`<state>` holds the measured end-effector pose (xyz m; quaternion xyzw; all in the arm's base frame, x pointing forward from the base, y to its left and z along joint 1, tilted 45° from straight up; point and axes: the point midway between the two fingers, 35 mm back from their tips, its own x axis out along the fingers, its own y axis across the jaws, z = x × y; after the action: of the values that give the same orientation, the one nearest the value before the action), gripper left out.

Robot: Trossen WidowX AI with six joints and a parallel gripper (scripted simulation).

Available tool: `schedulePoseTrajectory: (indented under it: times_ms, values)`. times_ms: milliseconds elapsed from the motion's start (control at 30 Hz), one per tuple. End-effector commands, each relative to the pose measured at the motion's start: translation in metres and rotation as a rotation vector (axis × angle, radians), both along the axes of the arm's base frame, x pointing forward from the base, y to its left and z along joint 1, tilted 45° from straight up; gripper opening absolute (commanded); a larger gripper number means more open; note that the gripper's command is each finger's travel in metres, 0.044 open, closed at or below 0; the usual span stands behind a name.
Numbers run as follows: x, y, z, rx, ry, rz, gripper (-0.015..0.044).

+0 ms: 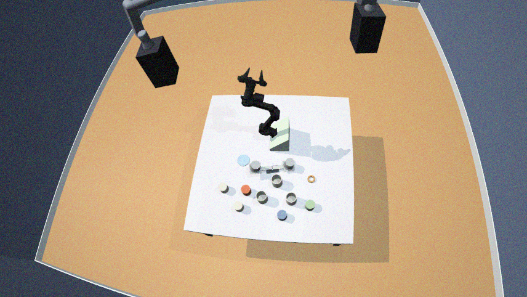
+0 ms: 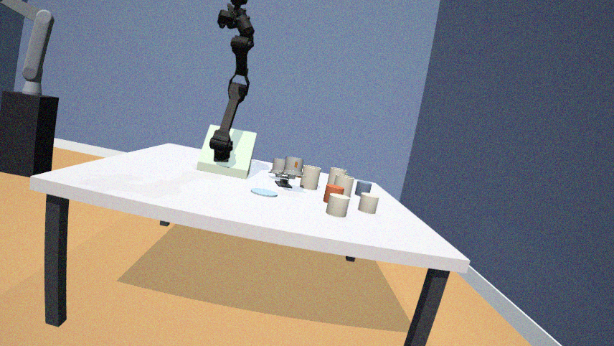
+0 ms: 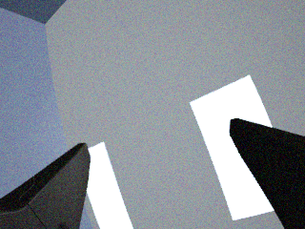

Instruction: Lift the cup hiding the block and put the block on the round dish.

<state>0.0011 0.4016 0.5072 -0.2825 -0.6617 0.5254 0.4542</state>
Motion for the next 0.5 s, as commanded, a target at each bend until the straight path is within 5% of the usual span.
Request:
schedulePoseTrajectory:
  times_ms: [0,467]
  values:
    - [-0.001,-0.001,0.001,0.003,0.001,0.000,0.0426]
    - [-0.072,-0.081,0.072,0.319,-0.016,0.136,0.0440]
